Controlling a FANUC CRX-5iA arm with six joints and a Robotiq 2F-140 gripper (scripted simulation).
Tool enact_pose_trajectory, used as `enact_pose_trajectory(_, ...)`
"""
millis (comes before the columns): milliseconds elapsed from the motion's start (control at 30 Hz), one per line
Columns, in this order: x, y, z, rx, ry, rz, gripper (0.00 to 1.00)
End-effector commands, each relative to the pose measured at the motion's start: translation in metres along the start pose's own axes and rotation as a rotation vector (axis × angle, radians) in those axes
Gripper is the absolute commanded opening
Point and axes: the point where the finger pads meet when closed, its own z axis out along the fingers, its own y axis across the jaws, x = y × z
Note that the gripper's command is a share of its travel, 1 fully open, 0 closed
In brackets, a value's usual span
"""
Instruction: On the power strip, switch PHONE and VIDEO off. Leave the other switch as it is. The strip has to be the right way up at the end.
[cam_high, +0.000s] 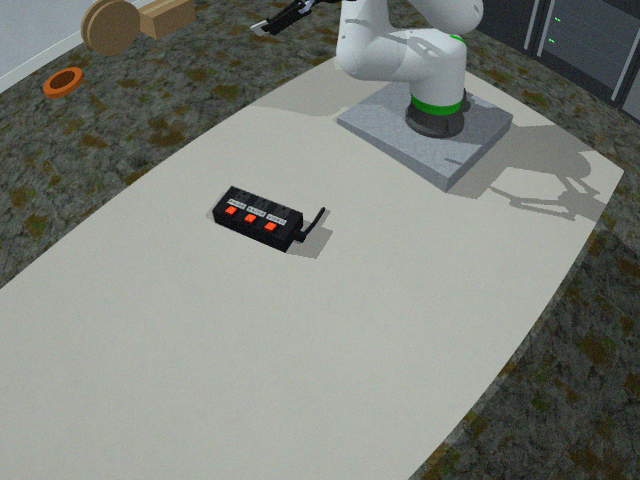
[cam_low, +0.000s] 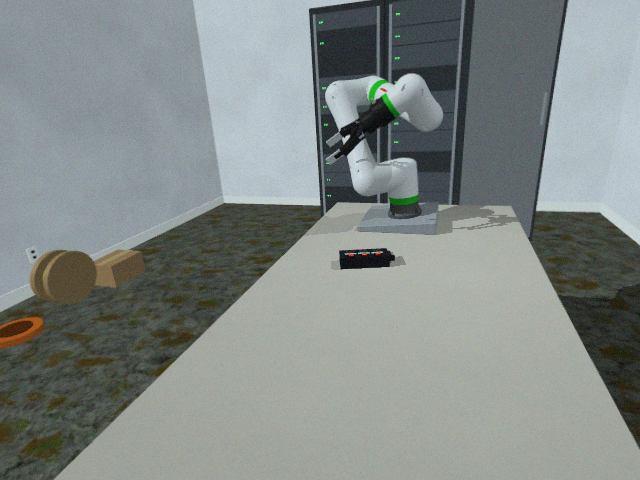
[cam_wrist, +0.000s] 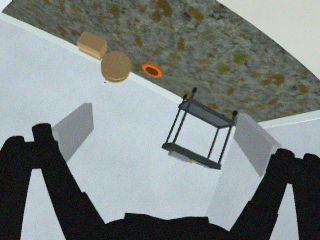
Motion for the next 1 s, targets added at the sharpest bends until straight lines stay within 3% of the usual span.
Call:
enact_pose_trajectory(0, -0.0001, 0.0, -0.0001, 0.0, 0.0, 0.0, 1.0)
enact_pose_trajectory(700, 0.0001, 0.0005, -0.0002, 0.0, 0.002, 0.01, 1.0)
enact_pose_trajectory(967, 0.0037, 0.0071, -0.0019, 0.005, 0.03, 0.142, 1.0)
